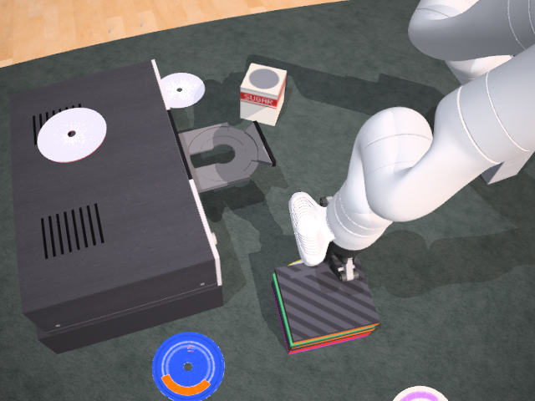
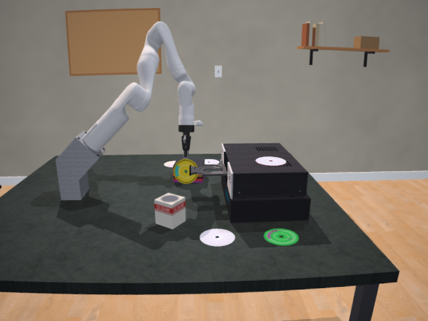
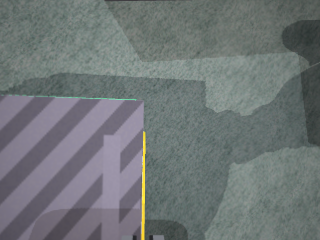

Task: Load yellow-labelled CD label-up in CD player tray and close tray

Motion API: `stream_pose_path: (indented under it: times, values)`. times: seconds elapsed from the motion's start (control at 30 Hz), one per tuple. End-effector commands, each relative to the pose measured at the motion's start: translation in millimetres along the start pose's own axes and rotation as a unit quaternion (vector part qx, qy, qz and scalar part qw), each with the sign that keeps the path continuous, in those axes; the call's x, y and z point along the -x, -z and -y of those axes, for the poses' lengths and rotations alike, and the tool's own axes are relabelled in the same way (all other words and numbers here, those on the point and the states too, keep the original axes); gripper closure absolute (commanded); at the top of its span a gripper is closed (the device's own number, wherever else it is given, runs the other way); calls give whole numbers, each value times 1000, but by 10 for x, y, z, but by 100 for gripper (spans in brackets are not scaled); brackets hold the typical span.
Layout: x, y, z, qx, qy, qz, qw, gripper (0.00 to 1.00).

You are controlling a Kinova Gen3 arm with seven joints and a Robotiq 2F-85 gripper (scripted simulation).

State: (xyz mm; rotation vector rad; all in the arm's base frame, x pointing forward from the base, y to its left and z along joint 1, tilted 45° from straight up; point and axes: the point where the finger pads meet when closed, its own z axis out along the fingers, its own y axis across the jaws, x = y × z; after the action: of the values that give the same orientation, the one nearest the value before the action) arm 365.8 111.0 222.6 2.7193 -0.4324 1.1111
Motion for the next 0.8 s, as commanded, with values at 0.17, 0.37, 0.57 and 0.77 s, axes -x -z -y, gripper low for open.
stream_pose_path:
  times: [0.17,0.37,0.57,0.77]
  values:
    - [-1,2,2,0,0,0,1000,84]
    - [-1,2,2,0,0,0,1000,84]
    - [-1,-23,2,0,0,0,1000,84]
    - [-1,-48,2,0,0,0,1000,84]
